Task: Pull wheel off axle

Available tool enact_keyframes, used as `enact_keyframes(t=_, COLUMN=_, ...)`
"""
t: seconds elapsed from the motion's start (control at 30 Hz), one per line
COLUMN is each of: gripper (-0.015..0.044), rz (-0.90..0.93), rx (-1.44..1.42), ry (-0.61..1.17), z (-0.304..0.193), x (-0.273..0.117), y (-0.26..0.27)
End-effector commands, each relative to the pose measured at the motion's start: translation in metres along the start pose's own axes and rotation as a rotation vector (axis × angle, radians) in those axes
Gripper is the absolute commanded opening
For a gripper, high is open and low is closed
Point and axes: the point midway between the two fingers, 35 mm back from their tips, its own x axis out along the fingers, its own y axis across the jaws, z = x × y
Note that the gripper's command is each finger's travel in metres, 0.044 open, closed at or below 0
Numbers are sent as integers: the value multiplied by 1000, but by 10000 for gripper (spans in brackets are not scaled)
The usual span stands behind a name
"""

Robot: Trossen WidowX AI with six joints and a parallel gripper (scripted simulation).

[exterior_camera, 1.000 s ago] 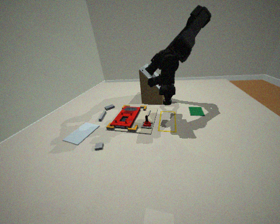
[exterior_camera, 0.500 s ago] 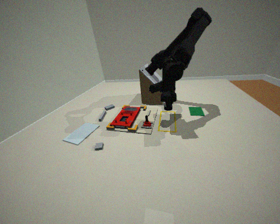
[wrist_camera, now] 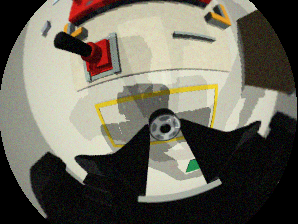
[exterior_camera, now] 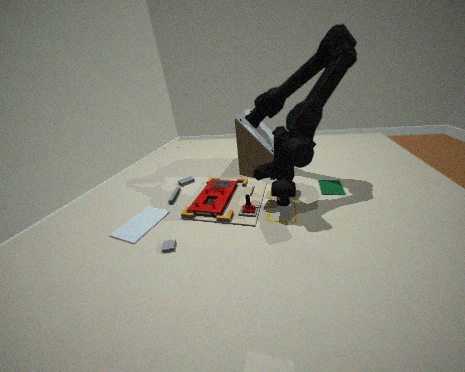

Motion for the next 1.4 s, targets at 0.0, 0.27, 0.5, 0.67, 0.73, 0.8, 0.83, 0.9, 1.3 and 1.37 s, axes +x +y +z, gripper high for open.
enact_keyframes(t=0.0, gripper=53, rz=1, rx=-1, ry=0, z=0, x=-1, y=0)
enact_keyframes(t=0.27, gripper=263, rz=1, rx=-1, ry=0, z=0, x=-1, y=0)
enact_keyframes(t=0.5, gripper=300, rz=5, rx=4, ry=-6, z=0, x=-54, y=1)
enact_keyframes(t=0.67, gripper=326, rz=15, rx=10, ry=-11, z=3, x=-57, y=1)
enact_keyframes(t=0.73, gripper=379, rz=12, rx=9, ry=-15, z=12, x=-69, y=-13)
enact_keyframes(t=0.8, gripper=431, rz=7, rx=8, ry=-17, z=23, x=-85, y=-37)
enact_keyframes(t=0.83, gripper=440, rz=6, rx=8, ry=-16, z=28, x=-92, y=-49)
enact_keyframes(t=0.9, gripper=440, rz=3, rx=8, ry=-12, z=36, x=-103, y=-72)
enact_keyframes(t=1.3, gripper=440, rz=3, rx=8, ry=-9, z=38, x=-106, y=-80)
enact_keyframes(t=1.37, gripper=440, rz=3, rx=8, ry=-9, z=38, x=-106, y=-80)
